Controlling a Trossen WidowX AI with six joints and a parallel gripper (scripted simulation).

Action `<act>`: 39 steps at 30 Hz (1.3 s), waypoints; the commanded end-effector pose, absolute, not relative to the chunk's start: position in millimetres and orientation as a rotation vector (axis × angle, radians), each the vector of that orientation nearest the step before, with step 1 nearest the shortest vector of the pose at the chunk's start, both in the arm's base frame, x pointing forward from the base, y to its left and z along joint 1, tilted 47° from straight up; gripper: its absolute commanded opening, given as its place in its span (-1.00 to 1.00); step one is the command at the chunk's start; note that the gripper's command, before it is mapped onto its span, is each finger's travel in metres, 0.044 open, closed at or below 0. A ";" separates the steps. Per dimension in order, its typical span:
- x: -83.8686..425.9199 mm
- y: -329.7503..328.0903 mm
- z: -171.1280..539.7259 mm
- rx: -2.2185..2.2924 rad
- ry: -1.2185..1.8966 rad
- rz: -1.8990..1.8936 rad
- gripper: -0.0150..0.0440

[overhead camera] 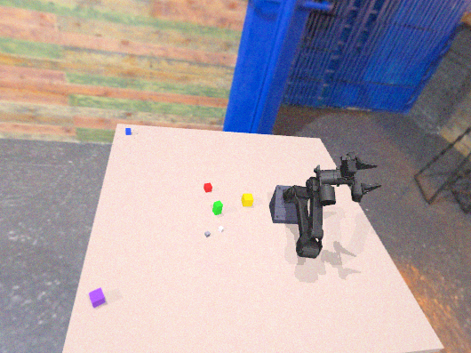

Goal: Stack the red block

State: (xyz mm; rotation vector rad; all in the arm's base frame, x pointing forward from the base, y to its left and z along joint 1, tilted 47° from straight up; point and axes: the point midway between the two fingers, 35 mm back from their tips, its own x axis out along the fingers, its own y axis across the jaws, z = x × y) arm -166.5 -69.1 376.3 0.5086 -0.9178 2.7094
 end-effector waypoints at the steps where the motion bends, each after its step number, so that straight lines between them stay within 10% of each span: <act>1: -166.6 -71.1 376.9 0.514 -0.926 2.711 0.95; 39: 32.0 -425.0 253.4 1.873 -2.724 2.633 1.00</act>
